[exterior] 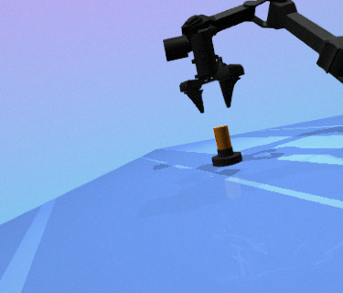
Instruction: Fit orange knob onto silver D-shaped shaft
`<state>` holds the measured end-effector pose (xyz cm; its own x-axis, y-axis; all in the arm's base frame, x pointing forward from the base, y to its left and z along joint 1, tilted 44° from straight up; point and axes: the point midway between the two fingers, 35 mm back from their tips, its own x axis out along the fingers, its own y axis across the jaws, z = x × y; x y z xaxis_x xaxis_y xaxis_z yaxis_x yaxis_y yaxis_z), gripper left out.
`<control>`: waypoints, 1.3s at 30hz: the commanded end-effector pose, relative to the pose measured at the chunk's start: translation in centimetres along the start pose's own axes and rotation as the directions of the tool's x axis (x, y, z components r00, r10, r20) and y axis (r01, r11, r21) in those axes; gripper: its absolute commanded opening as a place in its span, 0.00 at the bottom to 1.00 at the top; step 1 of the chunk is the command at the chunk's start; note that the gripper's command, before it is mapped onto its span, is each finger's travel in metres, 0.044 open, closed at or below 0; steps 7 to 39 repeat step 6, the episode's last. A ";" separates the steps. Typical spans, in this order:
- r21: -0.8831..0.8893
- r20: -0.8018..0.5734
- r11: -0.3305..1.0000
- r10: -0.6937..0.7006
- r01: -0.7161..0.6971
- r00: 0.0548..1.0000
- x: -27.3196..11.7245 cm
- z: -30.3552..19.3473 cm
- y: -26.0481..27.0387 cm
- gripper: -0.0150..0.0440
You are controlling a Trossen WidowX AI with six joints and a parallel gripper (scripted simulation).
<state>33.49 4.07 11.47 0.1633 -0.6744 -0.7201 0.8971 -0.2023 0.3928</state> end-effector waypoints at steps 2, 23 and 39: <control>0.012 0.008 1.000 -0.016 0.016 1.000 -0.1 0.1 0.0 1.00; 0.012 0.008 1.000 -0.016 0.016 1.000 -0.1 0.1 0.0 1.00; 0.012 0.008 1.000 -0.016 0.016 1.000 -0.1 0.1 0.0 1.00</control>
